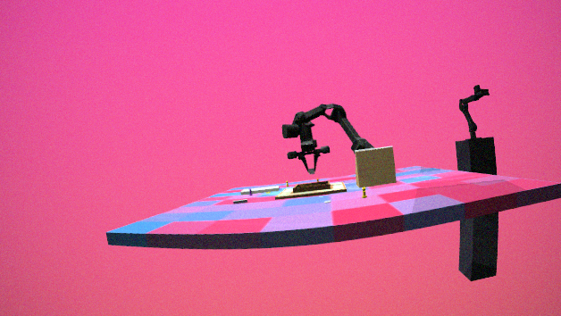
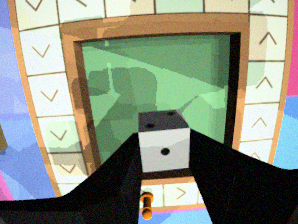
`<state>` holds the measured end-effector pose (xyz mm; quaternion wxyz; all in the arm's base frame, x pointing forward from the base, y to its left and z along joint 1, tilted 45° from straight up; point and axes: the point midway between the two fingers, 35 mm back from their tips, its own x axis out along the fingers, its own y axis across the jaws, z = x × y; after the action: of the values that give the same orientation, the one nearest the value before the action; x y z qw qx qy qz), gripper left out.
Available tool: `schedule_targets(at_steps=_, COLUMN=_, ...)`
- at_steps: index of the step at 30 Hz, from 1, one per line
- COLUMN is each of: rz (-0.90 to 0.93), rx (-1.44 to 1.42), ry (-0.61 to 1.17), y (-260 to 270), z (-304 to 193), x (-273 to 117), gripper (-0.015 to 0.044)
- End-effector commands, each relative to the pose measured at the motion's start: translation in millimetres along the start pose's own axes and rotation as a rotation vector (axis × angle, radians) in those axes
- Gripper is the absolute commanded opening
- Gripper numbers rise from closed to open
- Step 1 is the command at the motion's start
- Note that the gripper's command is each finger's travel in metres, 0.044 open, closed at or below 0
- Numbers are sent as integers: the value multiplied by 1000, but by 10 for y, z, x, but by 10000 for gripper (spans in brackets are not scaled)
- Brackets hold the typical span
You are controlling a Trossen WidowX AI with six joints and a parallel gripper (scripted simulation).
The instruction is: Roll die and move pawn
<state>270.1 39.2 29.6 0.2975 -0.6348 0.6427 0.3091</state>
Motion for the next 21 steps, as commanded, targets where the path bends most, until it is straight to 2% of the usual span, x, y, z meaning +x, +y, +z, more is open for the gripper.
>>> schedule_targets(at_steps=1, rz=43, rx=-2, ry=-111, y=38, z=-1, x=56, gripper=0)
schedule_targets(at_steps=11, rz=71, rx=-8, ry=-435, y=75, z=21, x=107, gripper=0)
schedule_targets(at_steps=21, rz=-23, rx=-18, ry=-740, y=68, z=12, x=104, gripper=0)
